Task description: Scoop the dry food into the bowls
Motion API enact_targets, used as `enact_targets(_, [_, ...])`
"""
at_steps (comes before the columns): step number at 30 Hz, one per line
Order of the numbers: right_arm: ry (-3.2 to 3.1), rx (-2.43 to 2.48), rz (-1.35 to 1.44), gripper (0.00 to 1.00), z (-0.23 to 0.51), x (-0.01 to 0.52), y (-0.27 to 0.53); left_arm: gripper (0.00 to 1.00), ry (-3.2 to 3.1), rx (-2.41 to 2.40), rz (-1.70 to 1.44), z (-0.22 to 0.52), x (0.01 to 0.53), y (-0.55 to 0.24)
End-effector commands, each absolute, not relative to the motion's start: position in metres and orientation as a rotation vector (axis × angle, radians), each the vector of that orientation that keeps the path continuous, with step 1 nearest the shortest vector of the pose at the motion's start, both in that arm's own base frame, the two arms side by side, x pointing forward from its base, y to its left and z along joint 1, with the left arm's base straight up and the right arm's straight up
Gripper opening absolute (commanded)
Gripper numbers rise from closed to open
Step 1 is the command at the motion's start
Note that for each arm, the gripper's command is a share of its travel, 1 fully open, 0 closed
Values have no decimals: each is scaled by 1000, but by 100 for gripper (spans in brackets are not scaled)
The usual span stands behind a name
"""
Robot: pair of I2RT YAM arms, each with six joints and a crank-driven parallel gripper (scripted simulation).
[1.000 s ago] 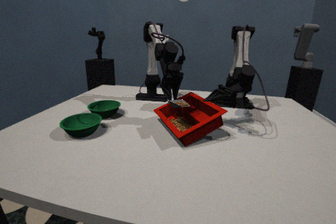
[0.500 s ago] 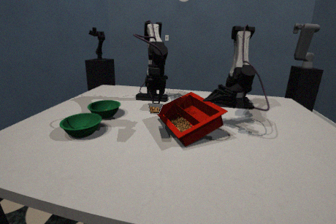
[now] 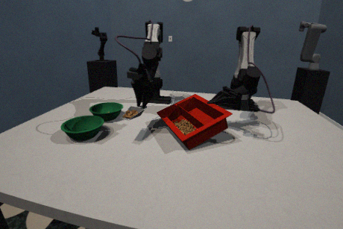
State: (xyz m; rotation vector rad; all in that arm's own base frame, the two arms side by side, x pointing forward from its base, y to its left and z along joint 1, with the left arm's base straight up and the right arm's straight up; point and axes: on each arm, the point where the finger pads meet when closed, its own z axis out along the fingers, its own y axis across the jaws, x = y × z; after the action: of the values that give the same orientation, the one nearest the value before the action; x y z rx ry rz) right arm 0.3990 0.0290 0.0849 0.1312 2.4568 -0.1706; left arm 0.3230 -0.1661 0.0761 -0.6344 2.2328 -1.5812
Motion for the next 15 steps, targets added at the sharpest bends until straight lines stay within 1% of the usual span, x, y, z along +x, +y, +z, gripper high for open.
enact_targets(1, [2427,267,-244,0,97,411,5,0,2148,-463,-1593,108,336,-171])
enact_targets(6, [2427,348,-291,0,97,412,-13,0,2148,-463,-1593,108,336,-171])
enact_targets(7, [2401,361,-288,0,107,413,-16,0,2148,-463,-1593,108,336,-171])
enact_targets(8, [2430,385,-315,0,95,413,-23,0,2148,-463,-1593,108,336,-171])
enact_targets(15, [2406,577,-426,0,94,415,-66,0,2148,-463,-1593,108,336,-171])
